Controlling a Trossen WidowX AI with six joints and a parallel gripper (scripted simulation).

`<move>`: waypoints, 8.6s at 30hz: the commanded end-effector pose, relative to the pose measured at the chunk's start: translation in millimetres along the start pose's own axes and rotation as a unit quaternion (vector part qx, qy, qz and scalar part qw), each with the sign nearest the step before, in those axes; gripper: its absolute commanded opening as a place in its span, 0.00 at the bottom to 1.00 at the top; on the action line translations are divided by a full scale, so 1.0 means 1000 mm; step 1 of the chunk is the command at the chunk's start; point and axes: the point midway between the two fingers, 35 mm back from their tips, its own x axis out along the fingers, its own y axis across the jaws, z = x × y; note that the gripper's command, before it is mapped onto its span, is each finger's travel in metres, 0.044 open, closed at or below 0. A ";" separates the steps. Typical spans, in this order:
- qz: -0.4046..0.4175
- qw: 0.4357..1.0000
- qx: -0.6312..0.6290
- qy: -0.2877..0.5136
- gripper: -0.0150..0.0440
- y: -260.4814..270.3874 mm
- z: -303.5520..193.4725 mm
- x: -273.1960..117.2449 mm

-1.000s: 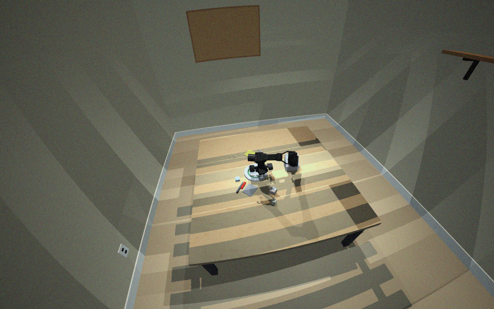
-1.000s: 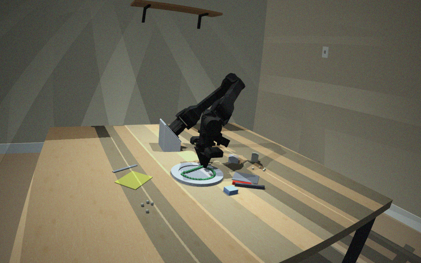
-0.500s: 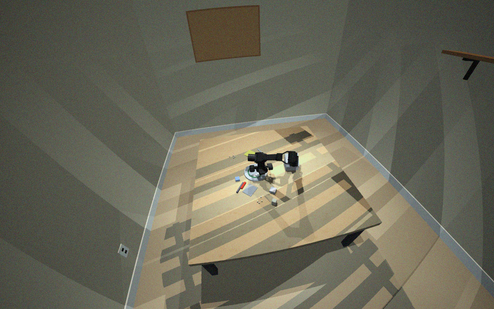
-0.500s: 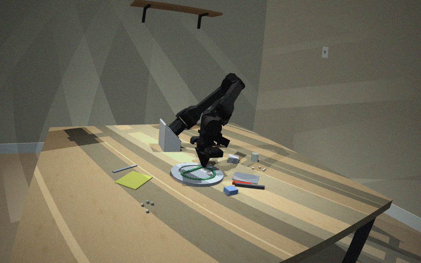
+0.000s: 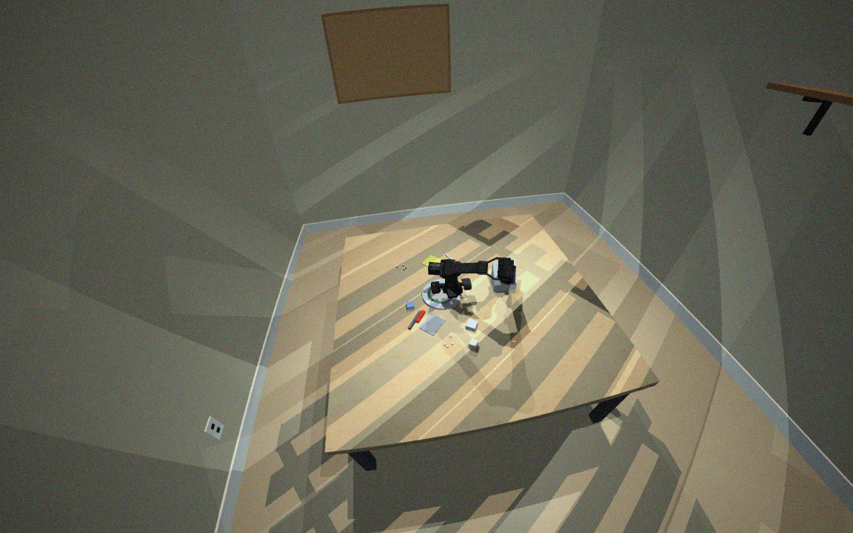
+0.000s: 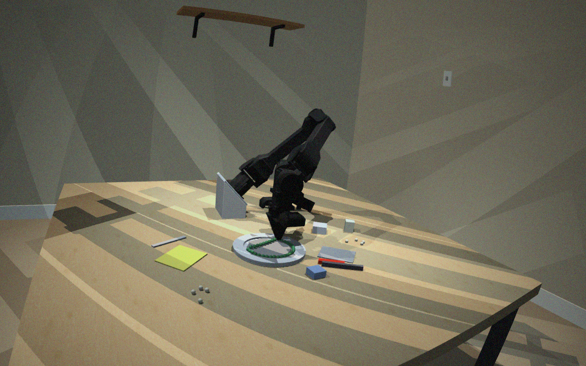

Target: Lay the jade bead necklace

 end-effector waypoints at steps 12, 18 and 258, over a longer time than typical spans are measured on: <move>0.003 1.000 0.004 -0.003 0.25 0.007 0.003 -0.006; 0.003 1.000 0.004 -0.003 0.25 0.007 0.003 -0.002; 0.000 0.151 0.988 0.001 1.00 -0.032 -0.108 -0.007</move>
